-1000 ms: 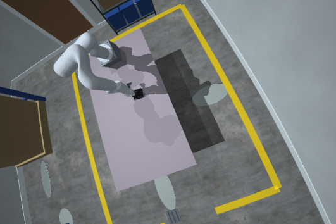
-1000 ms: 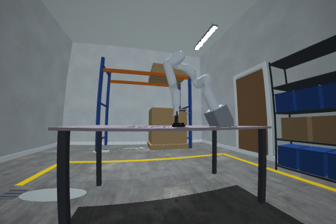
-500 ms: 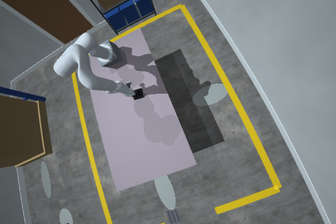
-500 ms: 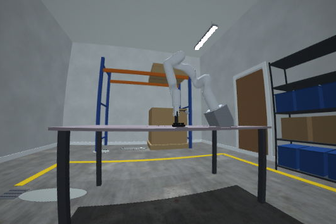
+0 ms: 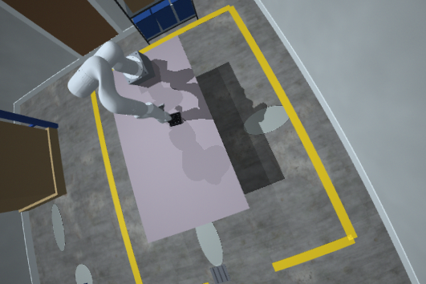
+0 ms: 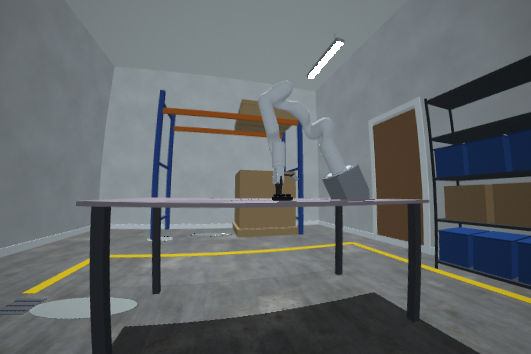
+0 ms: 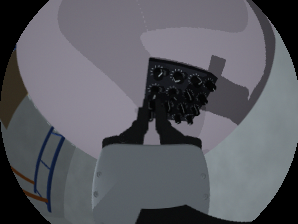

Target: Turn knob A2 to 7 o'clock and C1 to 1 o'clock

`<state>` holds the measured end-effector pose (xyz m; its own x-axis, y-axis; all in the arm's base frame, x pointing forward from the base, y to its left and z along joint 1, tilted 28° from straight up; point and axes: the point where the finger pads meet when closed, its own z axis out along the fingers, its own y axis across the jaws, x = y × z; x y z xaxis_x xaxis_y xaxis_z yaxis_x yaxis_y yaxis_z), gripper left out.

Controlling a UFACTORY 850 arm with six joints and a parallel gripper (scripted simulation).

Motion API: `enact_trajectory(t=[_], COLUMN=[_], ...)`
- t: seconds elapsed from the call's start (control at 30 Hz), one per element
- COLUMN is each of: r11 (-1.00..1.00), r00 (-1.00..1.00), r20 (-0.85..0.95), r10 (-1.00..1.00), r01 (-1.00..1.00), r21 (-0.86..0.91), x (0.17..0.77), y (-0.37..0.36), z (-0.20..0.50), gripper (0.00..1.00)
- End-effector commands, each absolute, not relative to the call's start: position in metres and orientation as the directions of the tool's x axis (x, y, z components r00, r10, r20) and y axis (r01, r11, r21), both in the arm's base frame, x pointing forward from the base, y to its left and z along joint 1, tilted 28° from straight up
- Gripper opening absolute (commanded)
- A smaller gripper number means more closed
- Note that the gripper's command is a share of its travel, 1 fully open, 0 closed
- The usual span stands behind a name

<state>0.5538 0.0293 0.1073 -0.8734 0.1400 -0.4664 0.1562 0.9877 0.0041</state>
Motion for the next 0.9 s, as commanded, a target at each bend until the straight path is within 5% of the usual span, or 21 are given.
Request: enact_trajectory(t=[0.0, 0.87], r11=[0.996, 0.886], r00=[-0.884, -0.804], r20=[-0.464, -0.379], r10=[0.057, -0.459], r01=[0.085, -0.378], r21=[-0.039, -0.270], x=[0.5542, 0.5542], y=[0.0295, 0.0295], z=[0.1078, 0.1078], gripper=[0.08, 0.08])
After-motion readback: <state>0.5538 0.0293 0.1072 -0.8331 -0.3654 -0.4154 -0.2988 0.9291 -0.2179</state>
